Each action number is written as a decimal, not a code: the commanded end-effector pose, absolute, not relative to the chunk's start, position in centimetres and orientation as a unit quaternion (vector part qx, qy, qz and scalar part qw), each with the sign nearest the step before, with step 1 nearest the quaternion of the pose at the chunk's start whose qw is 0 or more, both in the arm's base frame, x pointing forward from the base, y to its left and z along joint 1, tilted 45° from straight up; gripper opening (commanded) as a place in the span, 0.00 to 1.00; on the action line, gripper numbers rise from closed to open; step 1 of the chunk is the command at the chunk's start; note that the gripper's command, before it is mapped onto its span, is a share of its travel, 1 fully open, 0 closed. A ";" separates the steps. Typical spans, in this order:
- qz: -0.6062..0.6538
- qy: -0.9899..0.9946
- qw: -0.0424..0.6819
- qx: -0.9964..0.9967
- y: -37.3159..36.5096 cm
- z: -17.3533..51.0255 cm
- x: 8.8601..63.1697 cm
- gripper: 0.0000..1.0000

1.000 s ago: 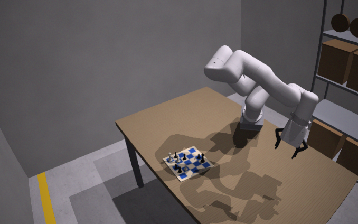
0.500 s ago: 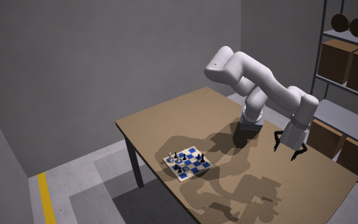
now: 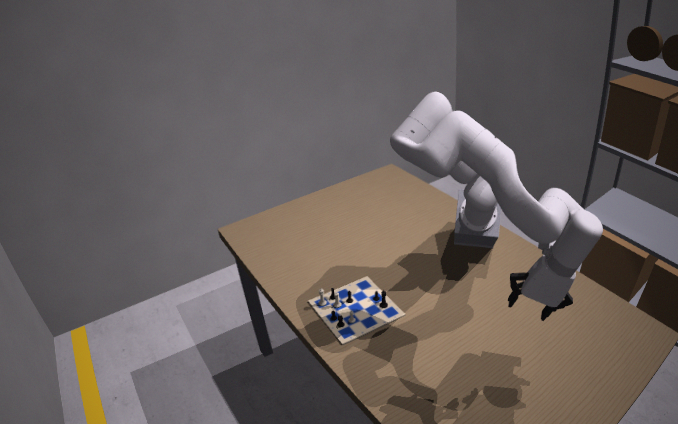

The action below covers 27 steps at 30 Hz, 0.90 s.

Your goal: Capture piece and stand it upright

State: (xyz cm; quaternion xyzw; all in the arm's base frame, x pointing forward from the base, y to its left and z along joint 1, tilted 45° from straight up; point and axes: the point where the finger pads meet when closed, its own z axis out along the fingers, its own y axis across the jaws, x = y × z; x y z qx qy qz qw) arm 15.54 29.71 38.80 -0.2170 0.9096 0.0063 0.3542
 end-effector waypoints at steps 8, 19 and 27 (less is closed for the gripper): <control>-0.090 0.898 0.276 -0.331 30.4 37.9 20.6 1.00; -0.160 0.870 0.204 -0.418 29.9 36.8 25.7 1.00; -0.189 0.853 0.170 -0.455 29.4 36.4 28.1 1.00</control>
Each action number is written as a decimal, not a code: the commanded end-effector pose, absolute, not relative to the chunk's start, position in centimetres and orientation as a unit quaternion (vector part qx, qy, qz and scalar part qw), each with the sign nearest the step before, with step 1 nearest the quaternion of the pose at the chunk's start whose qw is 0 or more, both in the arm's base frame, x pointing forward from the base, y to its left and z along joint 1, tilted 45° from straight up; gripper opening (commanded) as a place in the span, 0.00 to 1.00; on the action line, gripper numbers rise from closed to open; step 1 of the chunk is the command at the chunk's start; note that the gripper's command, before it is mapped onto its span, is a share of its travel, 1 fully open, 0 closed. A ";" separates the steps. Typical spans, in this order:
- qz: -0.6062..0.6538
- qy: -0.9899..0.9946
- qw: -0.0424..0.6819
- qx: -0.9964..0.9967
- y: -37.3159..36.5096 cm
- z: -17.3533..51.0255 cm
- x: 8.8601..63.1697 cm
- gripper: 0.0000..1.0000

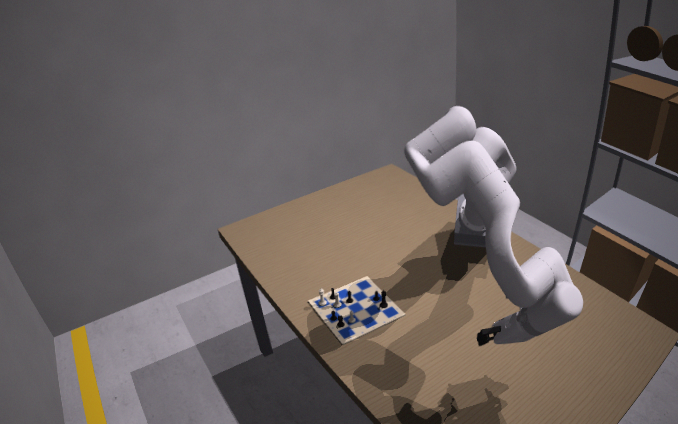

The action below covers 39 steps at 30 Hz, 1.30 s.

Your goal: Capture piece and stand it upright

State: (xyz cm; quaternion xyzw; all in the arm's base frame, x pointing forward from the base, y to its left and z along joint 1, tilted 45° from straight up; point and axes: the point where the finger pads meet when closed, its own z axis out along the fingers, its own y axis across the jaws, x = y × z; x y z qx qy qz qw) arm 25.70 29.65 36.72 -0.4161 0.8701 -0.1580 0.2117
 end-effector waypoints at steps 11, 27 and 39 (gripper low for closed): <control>-0.241 0.812 0.102 -0.522 27.4 36.3 33.0 1.00; -0.271 0.780 0.056 -0.562 25.6 36.8 36.1 1.00; -0.271 0.780 0.056 -0.562 25.6 36.8 36.1 1.00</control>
